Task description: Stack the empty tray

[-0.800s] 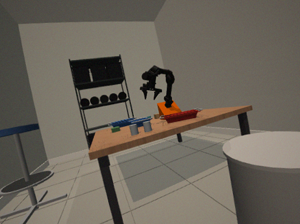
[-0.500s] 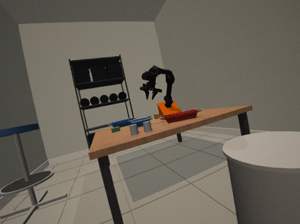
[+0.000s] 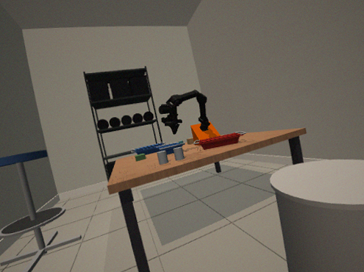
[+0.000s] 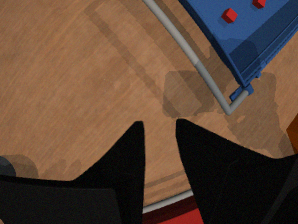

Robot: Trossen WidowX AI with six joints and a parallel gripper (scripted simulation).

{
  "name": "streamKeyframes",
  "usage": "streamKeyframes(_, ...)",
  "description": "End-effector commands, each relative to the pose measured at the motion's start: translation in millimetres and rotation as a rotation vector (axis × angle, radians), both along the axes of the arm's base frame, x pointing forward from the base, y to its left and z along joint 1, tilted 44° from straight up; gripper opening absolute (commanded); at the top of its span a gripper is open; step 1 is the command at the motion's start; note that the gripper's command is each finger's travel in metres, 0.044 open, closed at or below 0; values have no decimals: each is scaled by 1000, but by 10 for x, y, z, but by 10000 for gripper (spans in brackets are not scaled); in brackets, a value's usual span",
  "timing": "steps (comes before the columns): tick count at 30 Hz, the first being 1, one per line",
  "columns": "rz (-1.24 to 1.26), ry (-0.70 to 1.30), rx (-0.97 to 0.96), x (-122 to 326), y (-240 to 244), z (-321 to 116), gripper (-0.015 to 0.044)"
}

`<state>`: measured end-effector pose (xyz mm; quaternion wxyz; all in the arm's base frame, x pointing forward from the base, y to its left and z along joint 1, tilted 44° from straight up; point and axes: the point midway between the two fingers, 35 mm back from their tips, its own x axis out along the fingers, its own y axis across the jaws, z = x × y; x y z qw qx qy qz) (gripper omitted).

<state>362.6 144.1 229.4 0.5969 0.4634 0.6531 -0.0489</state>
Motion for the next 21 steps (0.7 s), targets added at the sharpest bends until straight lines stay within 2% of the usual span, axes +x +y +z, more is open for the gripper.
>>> streamKeyframes(1,387,-206,70,196,-120,-623,85)
streamKeyframes(6,560,-338,117,240,-182,-915,85)
streamKeyframes(21,567,-343,119,248,-149,-964,85)
